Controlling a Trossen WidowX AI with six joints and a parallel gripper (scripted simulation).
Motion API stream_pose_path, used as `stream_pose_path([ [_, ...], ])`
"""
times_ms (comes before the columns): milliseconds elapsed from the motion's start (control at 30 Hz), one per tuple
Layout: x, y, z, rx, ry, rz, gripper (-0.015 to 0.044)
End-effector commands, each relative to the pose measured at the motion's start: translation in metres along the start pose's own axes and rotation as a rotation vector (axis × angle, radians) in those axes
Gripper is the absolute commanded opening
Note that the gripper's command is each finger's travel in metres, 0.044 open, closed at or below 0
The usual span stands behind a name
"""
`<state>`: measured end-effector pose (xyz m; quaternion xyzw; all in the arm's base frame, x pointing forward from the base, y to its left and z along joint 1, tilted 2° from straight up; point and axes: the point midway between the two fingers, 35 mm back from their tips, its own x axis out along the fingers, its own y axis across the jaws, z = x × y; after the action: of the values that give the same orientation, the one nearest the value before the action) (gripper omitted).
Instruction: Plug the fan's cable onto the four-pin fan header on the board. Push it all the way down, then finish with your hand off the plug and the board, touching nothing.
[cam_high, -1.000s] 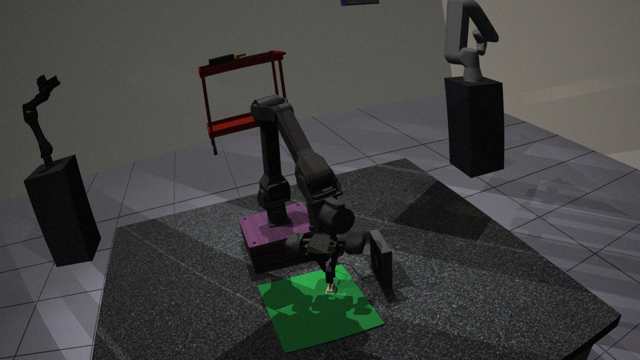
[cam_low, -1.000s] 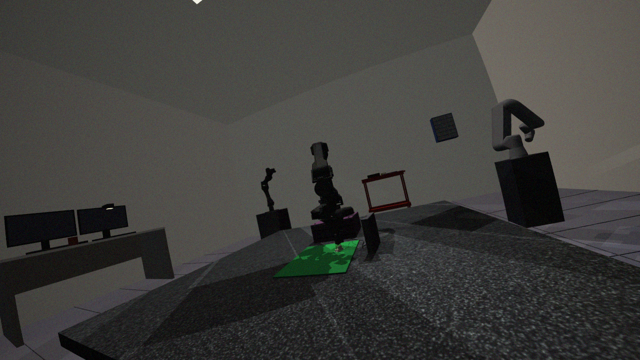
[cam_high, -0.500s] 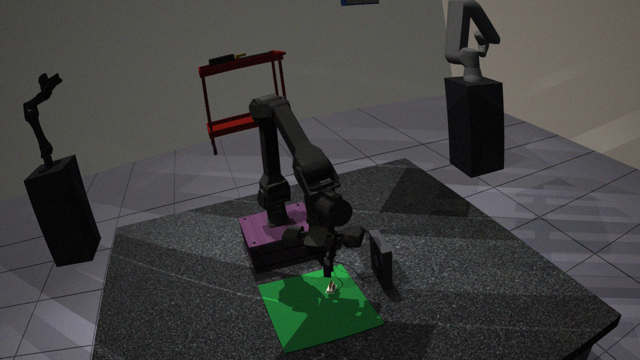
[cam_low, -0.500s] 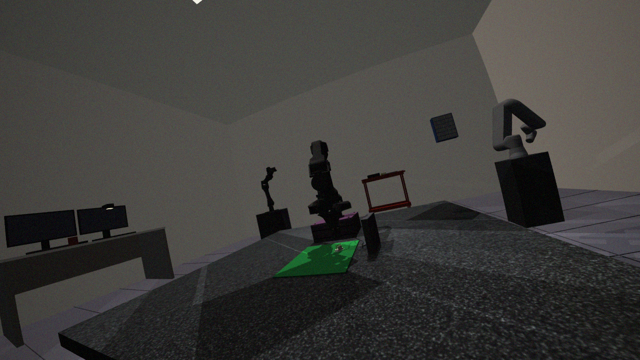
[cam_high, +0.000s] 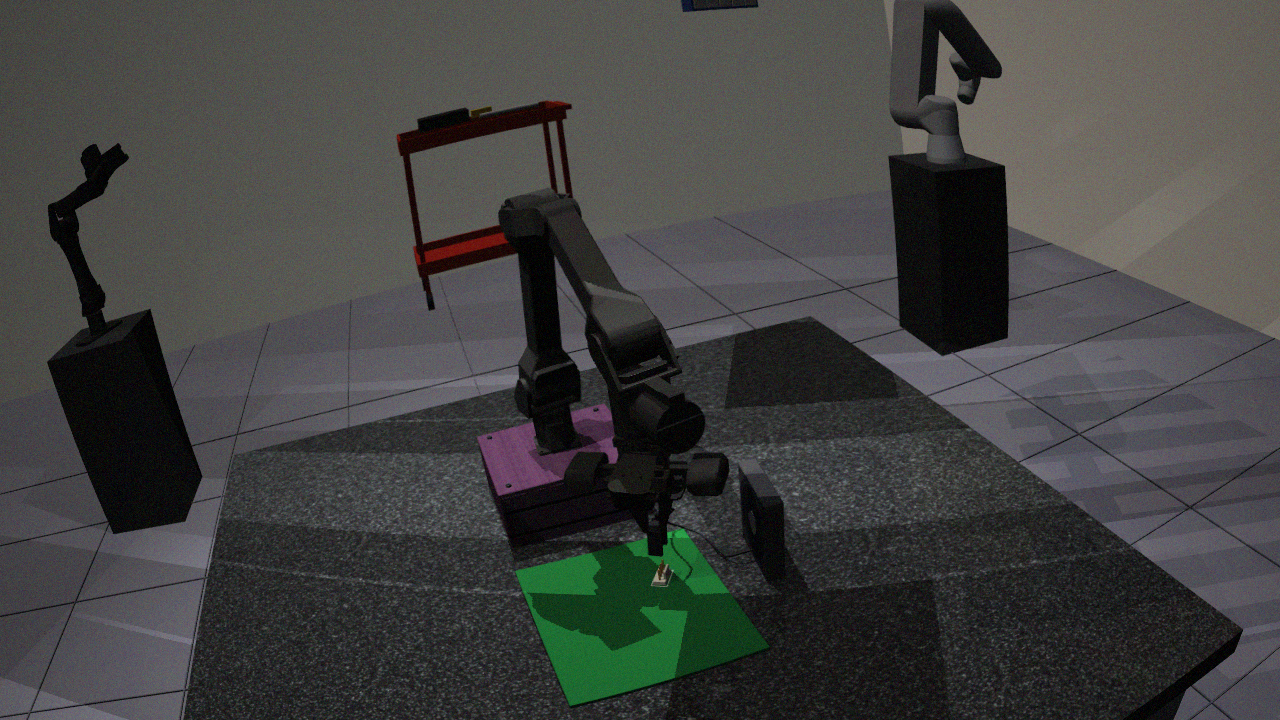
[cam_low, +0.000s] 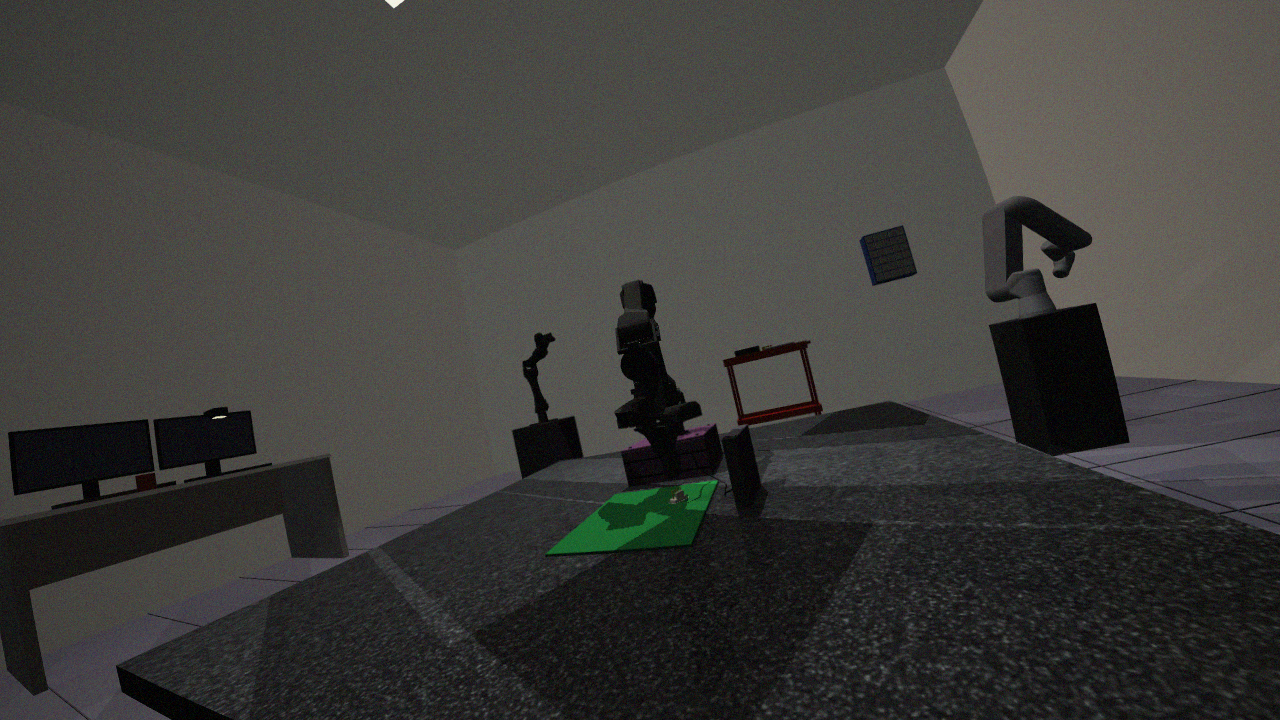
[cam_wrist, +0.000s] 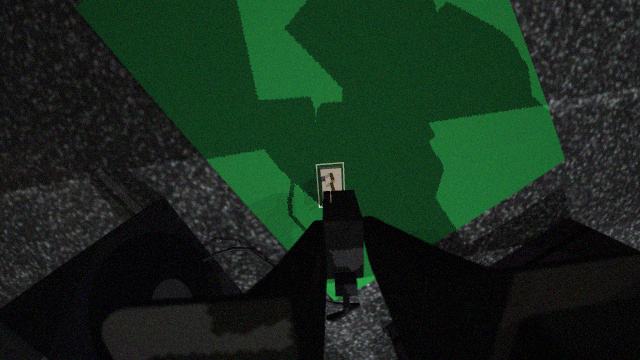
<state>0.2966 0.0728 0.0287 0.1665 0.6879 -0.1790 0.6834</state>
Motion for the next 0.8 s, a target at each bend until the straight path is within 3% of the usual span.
stream_pose_path([
  [0, -0.001, 0.000, 0.002, -0.008, -0.004, -0.001, 0.0000],
  [333, 0.021, 0.000, 0.002, -0.011, -0.004, -0.001, 0.0000],
  [767, 0.021, 0.000, 0.002, -0.010, -0.004, -0.001, 0.0000],
])
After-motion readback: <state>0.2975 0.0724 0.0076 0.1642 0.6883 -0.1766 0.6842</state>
